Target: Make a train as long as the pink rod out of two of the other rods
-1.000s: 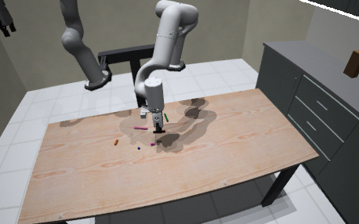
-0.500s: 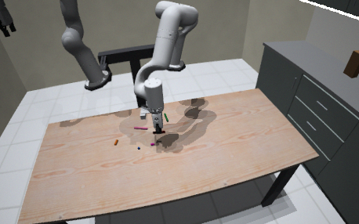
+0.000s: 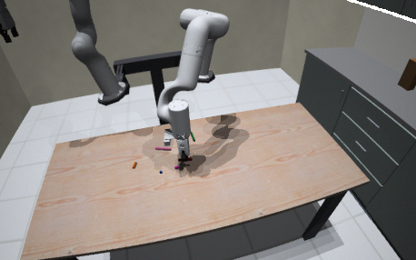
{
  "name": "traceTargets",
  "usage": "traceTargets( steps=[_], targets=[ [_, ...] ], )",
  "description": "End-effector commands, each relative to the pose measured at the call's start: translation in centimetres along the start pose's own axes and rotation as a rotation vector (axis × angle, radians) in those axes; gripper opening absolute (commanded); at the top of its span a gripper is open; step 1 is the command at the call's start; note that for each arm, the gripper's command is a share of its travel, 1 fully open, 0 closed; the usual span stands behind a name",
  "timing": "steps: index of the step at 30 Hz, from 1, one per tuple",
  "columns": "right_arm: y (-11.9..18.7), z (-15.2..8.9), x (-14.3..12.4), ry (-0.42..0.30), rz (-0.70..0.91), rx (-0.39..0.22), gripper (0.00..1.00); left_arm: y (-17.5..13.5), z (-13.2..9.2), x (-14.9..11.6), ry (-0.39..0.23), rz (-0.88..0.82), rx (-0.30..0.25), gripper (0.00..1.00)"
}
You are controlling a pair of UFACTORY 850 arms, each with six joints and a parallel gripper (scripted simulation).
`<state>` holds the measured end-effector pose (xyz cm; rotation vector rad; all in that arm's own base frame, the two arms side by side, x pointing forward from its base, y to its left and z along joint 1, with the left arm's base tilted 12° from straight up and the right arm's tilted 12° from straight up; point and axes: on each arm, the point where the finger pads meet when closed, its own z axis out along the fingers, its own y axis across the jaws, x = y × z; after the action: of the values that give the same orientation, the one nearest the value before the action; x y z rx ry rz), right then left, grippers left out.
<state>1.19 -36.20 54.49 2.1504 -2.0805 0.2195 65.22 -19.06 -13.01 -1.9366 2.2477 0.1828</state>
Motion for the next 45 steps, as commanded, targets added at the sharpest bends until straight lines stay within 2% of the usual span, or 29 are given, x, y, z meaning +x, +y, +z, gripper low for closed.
traceTargets(
  steps=[1, 7, 13, 45],
  targets=[
    [0.0, -0.1, 0.0, 0.002, 0.000, 0.000, 1.00, -0.2, 1.9, 0.0, 0.000, 0.000, 0.002, 0.06],
    [0.0, -0.1, 0.0, 0.002, 0.000, 0.000, 1.00, -0.3, 3.6, 0.1, 0.000, 0.000, 0.002, 0.06],
    [0.0, -0.1, 0.0, 0.002, 0.000, 0.000, 1.00, -0.3, 4.0, 0.1, 0.000, 0.000, 0.002, 0.06],
    [0.0, -0.1, 0.0, 0.002, 0.000, 0.000, 1.00, -0.3, 4.1, 0.1, 0.000, 0.000, 0.002, 0.06]
  ],
)
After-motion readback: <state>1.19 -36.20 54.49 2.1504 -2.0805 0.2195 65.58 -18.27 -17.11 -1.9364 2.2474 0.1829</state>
